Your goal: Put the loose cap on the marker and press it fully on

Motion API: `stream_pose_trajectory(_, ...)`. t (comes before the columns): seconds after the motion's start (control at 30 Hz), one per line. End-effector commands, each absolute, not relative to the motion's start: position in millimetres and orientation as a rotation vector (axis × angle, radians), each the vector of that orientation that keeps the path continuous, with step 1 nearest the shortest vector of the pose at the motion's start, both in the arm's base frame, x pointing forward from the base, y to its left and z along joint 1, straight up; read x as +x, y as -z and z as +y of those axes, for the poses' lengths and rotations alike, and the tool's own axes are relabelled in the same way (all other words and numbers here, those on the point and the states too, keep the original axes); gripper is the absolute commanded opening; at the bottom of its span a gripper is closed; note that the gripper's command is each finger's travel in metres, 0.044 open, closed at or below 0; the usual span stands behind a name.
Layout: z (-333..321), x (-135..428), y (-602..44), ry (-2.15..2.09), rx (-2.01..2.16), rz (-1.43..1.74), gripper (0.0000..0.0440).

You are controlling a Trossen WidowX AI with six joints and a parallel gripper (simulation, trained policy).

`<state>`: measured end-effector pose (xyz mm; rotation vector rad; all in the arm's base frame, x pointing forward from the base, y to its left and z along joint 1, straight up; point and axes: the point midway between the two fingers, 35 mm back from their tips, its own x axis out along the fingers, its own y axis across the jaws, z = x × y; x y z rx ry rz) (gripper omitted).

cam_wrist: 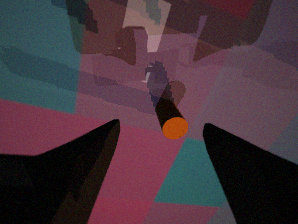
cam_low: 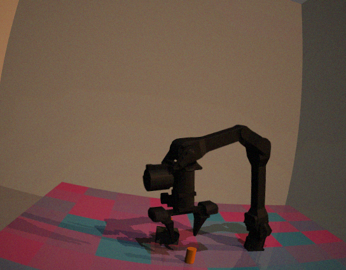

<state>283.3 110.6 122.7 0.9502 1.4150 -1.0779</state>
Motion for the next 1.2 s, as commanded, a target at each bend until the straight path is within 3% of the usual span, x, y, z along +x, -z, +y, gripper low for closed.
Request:
stream_pose_trajectory(0.0, 114.2, 275.0, -116.5, 1.09, 0.927, 1.443, 0.0319)
stream_pose_trajectory(0.93, 125.7, 251.4, -63.3, 1.032, 0.772, 1.527, 0.0269)
stream_pose_trajectory(1.07, 125.3, 250.8, -58.1, 1.018, 0.755, 1.521, 0.0246)
stream_pose_trajectory(1.17, 125.4, 251.2, -57.0, 1.006, 0.748, 1.512, 0.0199)
